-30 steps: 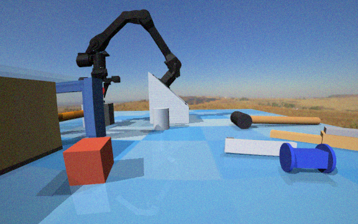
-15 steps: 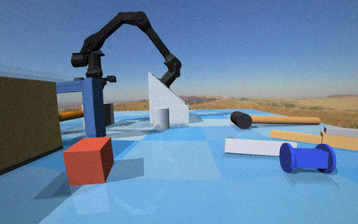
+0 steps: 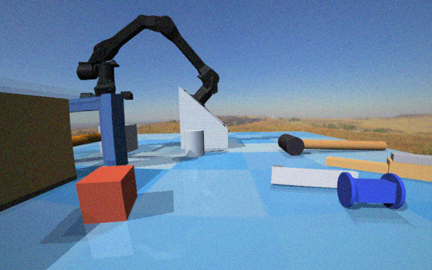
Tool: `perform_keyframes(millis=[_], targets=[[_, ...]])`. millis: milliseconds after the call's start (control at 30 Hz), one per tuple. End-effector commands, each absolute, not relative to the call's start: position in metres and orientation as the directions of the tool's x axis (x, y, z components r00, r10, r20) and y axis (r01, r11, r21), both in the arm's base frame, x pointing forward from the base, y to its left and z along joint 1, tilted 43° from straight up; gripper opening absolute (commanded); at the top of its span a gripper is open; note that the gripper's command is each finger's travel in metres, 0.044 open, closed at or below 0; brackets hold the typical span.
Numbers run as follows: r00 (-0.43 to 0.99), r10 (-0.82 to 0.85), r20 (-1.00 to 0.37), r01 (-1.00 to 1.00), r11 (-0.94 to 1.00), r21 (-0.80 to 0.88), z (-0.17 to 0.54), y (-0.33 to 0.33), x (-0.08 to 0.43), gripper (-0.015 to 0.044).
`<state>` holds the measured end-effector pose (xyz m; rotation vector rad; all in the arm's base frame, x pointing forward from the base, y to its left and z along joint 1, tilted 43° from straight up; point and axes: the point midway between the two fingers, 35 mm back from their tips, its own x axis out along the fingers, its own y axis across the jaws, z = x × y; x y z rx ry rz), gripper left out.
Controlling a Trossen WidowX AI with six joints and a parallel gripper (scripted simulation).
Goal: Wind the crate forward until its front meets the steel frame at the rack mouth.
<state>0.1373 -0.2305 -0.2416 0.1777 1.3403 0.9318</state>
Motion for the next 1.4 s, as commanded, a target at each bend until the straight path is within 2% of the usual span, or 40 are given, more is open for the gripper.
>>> perform_keyframes(millis=[0,500,533,567,667,833,1033,1367], targets=[[-0.032,0.655,-0.755,-0.477,0.654,0.587,-0.245,-0.235,0.153,0.0],[-0.03,0.655,-0.755,-0.478,0.654,0.586,-0.249,-0.24,0.177,0.0],[-0.069,0.664,-0.745,-0.46,0.641,0.614,-0.248,-0.237,0.155,0.0],[-0.068,0.664,-0.744,-0.445,0.648,0.619,-0.248,-0.237,0.155,0.0],[-0.064,0.667,-0.743,-0.313,0.693,0.649,-0.248,-0.237,0.155,0.0],[-0.051,0.674,-0.737,0.121,0.736,0.666,-0.248,-0.237,0.155,0.0],[-0.033,0.684,-0.729,0.626,0.583,0.518,-0.248,-0.237,0.155,0.0],[-0.032,0.685,-0.728,0.672,0.554,0.491,-0.248,-0.237,0.155,0.0]])
